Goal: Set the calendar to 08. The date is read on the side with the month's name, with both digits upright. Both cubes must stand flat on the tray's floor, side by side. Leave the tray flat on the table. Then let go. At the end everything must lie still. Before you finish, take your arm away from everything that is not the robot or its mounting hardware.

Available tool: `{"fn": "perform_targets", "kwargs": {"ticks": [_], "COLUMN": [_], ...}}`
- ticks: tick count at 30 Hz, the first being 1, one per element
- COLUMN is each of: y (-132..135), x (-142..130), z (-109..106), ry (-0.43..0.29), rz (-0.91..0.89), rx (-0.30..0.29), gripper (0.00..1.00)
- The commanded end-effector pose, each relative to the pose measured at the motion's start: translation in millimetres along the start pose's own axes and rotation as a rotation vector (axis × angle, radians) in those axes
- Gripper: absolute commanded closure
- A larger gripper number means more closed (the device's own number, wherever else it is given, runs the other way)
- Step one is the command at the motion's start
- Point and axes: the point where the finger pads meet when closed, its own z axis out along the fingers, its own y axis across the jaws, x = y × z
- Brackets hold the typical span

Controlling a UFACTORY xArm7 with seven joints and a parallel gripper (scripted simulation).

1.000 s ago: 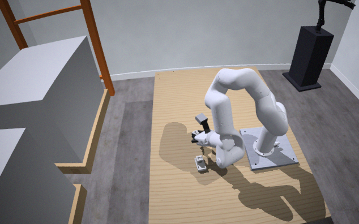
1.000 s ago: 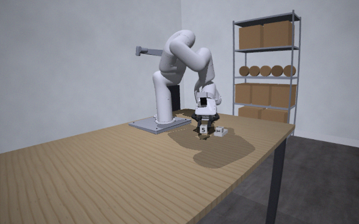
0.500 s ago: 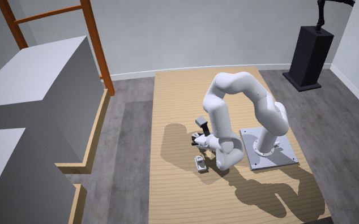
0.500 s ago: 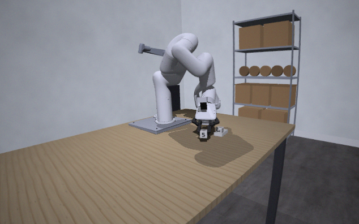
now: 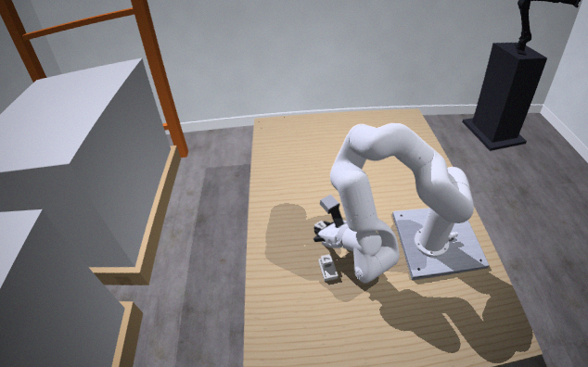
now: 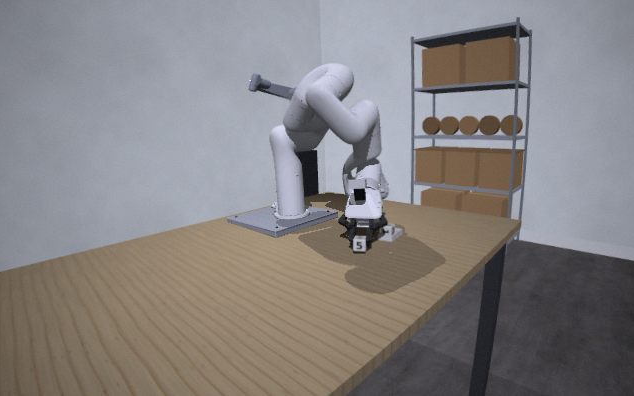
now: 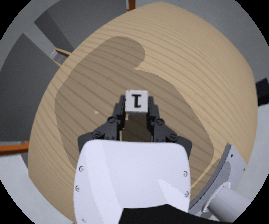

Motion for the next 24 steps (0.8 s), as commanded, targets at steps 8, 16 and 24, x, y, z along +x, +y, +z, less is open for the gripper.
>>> {"fn": "perform_targets", "kwargs": {"ticks": [8, 16, 24], "y": [-0.7, -0.7, -0.7], "x": [-4.2, -4.6, -4.6], "z": [3.2, 3.4, 3.4], "ry": [0.002, 0.002, 0.002], "rz": [0.002, 0.002, 0.002], "rx": [0.001, 0.001, 0.001], "gripper": [0.71, 0.71, 0.71]}}
